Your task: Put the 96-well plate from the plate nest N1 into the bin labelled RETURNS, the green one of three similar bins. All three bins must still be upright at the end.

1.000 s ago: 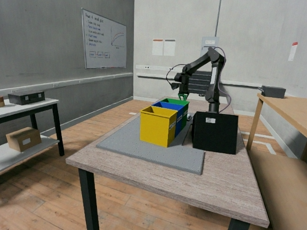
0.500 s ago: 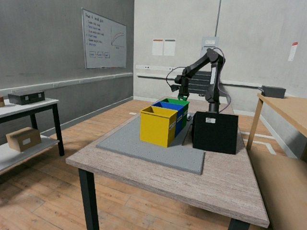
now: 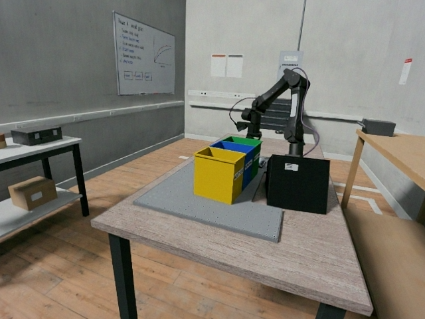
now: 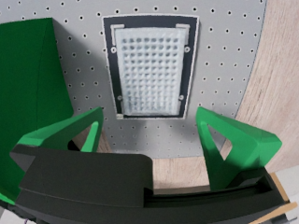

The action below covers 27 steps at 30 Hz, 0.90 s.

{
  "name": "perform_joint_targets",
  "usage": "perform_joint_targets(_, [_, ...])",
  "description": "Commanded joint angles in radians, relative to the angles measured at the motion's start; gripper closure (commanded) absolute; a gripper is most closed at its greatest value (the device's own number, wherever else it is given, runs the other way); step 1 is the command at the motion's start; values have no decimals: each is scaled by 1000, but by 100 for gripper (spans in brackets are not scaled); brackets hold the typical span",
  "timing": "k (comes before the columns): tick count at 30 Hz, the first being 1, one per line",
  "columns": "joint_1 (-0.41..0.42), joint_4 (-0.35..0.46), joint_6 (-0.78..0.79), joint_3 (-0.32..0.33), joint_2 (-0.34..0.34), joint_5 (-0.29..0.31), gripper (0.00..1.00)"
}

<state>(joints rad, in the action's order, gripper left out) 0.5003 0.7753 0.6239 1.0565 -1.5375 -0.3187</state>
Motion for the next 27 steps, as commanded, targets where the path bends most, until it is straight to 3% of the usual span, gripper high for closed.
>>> perform_joint_targets(1, [2, -44, 17, 0, -20, 15, 0])
perform_joint_targets(14, [25, -110, 34, -45, -65, 21, 0])
perform_joint_targets(20, [32, -177, 44, -62, -72, 23, 0])
perform_joint_targets(27, [45, -186, 60, -55, -122, 29, 0])
